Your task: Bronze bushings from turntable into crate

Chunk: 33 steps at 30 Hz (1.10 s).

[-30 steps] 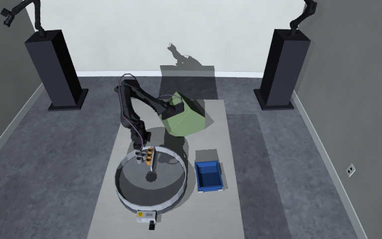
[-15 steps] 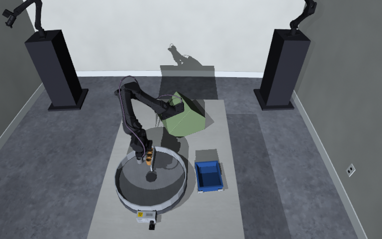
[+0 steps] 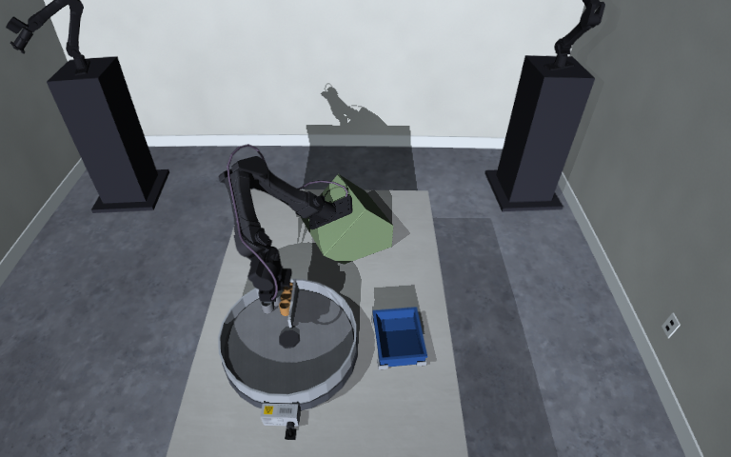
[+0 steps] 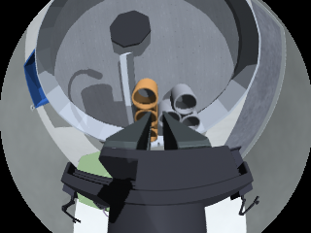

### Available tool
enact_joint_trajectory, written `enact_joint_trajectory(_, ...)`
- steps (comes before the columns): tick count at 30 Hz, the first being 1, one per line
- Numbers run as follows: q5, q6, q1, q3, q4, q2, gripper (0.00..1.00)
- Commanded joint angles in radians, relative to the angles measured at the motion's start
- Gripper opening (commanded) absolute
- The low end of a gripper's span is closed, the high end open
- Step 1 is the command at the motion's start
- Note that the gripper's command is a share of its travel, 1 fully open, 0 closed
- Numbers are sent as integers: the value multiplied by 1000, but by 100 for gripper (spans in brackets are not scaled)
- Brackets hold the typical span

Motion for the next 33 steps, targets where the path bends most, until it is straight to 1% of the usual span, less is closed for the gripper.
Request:
enact_joint_trajectory(1, -6, -4, 19, 19, 26, -22, 15)
enact_joint_trajectory(11, -5, -2, 20, 20, 26, -18, 15)
enact_joint_trajectory(15, 2, 14, 26, 27, 26, 12, 15)
enact_joint_trajectory(19, 4, 13, 27, 28, 26, -12, 15)
enact_joint_trajectory(33, 3, 11, 27, 28, 26, -12, 15)
